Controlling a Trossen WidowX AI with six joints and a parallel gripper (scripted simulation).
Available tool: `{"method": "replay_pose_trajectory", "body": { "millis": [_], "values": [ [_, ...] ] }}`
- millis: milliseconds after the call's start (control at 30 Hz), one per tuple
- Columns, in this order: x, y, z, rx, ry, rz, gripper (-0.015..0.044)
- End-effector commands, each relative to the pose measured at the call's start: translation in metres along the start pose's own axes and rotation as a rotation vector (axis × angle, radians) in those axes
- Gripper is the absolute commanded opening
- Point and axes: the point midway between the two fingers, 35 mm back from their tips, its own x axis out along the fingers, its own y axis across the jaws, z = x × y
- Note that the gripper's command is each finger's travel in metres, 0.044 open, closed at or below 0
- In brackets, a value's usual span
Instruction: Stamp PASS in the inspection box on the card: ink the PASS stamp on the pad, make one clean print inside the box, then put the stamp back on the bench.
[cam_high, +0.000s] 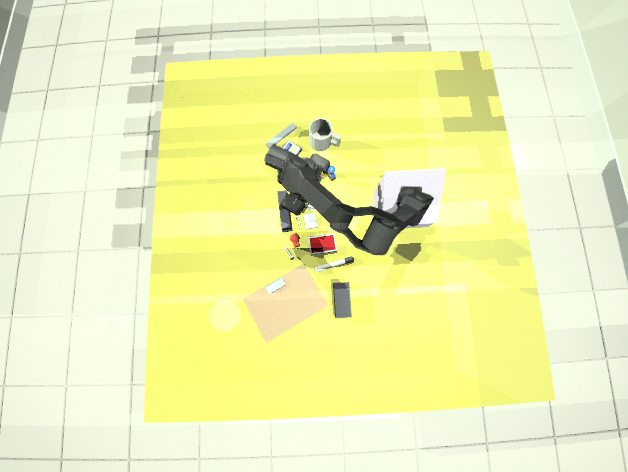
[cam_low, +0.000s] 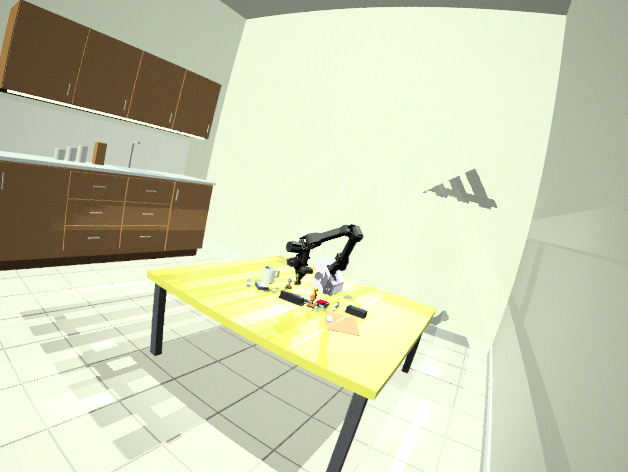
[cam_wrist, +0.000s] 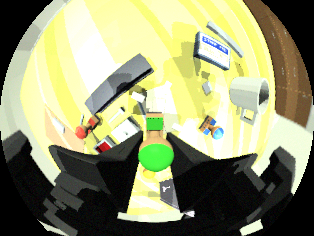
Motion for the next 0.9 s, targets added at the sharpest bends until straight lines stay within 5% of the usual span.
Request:
{"method": "replay_pose_trajectory", "body": {
  "millis": [0, 867],
  "values": [
    [0.001, -0.010, 0.007, 0.047, 0.004, -0.001, 0.0000],
    [0.017, -0.010, 0.008, 0.046, 0.002, -0.002, 0.0000]
  ]
}}
